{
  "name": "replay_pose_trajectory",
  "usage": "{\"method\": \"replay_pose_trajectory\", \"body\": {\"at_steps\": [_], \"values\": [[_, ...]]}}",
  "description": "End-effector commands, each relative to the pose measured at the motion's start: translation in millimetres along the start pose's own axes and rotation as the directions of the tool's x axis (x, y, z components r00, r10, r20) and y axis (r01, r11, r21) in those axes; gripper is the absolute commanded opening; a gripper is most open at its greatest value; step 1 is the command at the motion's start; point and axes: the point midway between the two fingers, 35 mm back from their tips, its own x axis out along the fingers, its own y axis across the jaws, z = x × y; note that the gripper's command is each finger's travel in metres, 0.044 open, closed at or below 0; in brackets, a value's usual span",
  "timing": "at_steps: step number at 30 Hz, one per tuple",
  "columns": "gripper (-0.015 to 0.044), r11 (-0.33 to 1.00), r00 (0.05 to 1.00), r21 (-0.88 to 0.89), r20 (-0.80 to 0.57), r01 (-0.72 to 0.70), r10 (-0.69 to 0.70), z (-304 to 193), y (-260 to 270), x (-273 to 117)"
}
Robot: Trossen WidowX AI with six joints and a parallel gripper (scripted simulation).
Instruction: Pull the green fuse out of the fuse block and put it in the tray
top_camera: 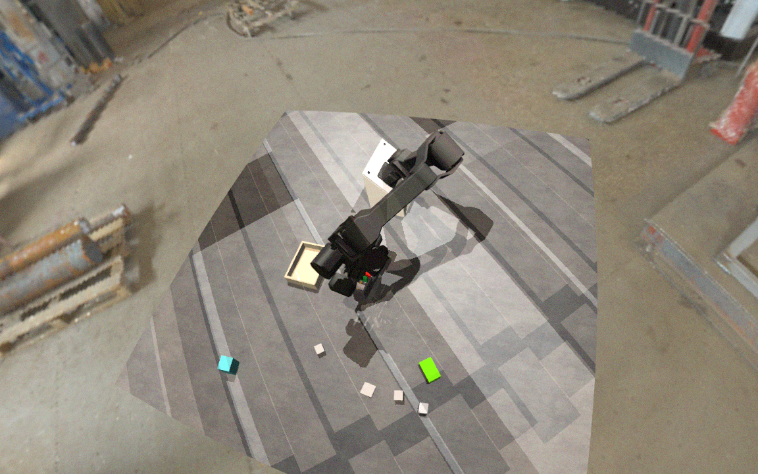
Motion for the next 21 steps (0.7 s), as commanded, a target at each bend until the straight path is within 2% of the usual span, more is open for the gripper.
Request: {"method": "replay_pose_trajectory", "body": {"at_steps": [1,21], "values": [[0.0,1.0,1.0,-0.005,-0.004,0.001,-0.001,-0.3,-0.4,-2.5],[0.0,1.0,1.0,-0.004,-0.003,0.0,0.0,-0.1,-0.3,-12.3]]}}
